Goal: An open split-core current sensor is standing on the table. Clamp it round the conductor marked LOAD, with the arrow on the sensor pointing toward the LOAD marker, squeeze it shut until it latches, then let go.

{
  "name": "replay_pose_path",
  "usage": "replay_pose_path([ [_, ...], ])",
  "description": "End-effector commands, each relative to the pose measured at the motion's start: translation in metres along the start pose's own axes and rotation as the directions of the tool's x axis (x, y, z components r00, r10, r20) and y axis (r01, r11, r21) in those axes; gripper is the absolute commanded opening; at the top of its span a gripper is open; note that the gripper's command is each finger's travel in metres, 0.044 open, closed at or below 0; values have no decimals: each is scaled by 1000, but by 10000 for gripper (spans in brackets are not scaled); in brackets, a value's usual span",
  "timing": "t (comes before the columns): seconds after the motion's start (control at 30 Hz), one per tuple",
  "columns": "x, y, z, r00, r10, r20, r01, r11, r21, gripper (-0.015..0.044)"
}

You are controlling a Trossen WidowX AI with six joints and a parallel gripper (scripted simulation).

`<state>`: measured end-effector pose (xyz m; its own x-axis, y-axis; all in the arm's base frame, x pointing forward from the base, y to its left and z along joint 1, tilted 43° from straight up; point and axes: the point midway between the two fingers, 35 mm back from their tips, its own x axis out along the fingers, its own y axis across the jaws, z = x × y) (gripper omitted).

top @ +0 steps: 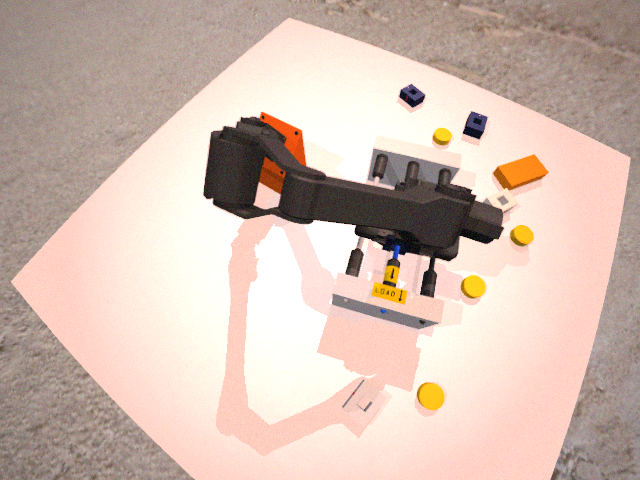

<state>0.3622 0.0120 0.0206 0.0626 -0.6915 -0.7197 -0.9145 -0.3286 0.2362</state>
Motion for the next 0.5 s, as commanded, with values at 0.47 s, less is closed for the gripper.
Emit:
replay_pose_path([
  [0.47,0,-1,0,1000,0,0,0,1000,1,157],
])
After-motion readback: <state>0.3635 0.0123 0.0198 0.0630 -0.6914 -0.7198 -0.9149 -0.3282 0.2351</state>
